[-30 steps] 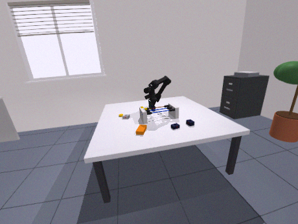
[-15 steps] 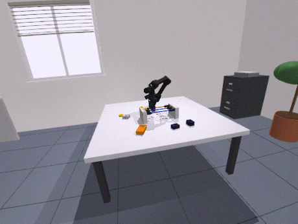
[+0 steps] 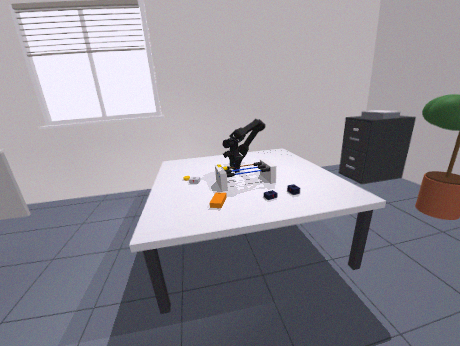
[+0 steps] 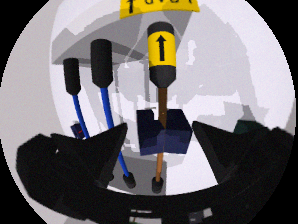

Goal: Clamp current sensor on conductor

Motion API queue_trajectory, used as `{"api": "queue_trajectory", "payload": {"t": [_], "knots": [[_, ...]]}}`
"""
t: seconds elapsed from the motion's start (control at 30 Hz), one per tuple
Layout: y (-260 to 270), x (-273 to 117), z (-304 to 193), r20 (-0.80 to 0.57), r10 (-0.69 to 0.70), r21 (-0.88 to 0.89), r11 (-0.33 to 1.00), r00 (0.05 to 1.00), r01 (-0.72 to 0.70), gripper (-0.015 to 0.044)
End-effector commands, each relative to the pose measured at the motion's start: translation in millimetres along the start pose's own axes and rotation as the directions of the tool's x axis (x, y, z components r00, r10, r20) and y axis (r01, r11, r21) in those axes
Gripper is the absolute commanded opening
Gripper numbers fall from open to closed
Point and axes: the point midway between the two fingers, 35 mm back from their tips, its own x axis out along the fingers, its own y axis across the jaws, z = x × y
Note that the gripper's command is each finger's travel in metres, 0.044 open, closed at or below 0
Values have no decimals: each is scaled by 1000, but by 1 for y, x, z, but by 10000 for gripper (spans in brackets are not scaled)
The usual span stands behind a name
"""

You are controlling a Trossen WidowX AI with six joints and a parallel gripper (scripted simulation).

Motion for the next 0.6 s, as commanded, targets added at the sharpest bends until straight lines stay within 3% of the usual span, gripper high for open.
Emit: {"api": "queue_trajectory", "payload": {"t": [0.0,0.33,0.43,0.57], "knots": [[0,6,0,-4,2,5,1000,1000,-2,440],[0,21,-1,-5,2,4,1000,1000,-2,440],[0,18,-1,-1,0,0,1000,1000,0,361],[0,18,-1,-1,0,0,1000,1000,0,335]]}}
